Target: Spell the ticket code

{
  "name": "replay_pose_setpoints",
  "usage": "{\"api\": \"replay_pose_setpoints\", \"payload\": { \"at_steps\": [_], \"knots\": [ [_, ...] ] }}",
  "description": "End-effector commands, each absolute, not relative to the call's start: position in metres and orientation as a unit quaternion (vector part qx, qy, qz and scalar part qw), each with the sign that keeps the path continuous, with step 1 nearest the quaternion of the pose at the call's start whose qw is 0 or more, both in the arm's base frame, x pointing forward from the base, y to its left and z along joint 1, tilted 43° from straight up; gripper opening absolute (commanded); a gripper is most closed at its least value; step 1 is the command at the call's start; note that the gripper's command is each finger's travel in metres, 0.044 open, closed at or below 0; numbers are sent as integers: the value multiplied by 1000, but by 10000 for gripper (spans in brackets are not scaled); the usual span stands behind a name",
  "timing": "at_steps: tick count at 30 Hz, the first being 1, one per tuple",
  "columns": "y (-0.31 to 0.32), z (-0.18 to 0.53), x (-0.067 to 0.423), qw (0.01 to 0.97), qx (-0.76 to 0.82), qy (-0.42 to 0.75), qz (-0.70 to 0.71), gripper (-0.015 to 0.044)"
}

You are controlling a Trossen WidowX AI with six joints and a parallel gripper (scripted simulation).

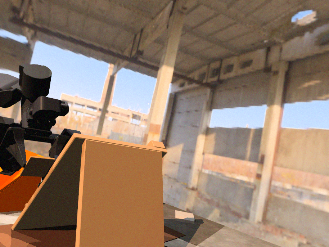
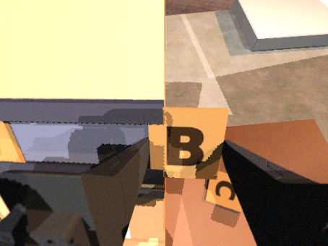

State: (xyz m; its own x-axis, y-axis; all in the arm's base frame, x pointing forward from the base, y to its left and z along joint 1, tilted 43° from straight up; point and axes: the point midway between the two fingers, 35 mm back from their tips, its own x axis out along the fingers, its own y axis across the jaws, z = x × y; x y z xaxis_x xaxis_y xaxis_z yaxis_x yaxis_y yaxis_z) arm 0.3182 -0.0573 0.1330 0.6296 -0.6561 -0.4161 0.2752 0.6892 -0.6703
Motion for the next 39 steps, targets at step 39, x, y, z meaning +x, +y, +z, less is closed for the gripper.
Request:
{"api": "replay_pose_setpoints", "payload": {
  "at_steps": [39],
  "knots": [
    [-42,119,324,856,-285,334,-274,0]
  ]
}}
